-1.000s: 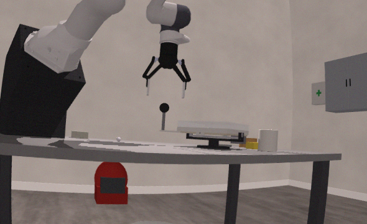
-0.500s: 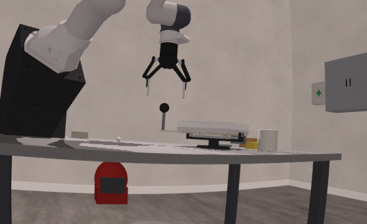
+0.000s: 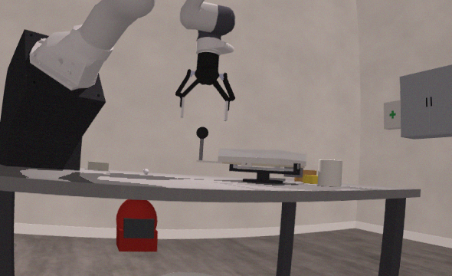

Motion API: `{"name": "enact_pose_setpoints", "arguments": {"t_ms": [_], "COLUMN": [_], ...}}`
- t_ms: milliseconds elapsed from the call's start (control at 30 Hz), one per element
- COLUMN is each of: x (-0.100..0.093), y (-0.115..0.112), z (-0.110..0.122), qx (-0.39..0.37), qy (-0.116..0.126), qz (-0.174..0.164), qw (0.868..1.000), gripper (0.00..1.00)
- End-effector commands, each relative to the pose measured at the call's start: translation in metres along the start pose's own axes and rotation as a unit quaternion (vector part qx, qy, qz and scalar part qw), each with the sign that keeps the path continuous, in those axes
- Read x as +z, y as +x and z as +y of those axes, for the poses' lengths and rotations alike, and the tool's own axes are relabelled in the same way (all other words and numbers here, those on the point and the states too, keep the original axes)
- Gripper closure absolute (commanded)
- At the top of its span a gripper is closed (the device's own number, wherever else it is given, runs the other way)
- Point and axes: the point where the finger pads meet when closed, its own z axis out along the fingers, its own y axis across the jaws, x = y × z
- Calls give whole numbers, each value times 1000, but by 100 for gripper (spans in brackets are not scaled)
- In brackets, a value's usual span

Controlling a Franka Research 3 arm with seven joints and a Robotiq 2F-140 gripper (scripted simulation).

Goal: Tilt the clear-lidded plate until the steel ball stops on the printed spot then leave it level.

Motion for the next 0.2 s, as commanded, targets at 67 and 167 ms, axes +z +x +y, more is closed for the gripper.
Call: {"name": "enact_pose_setpoints", "arguments": {"t_ms": [67,167], "x": [-1,-1], "y": [0,0], "z": [1,1], "qx": [-3,-3], "qy": [0,0], "qz": [0,0], "qw": [1000,1000], "gripper": [0,0]}}
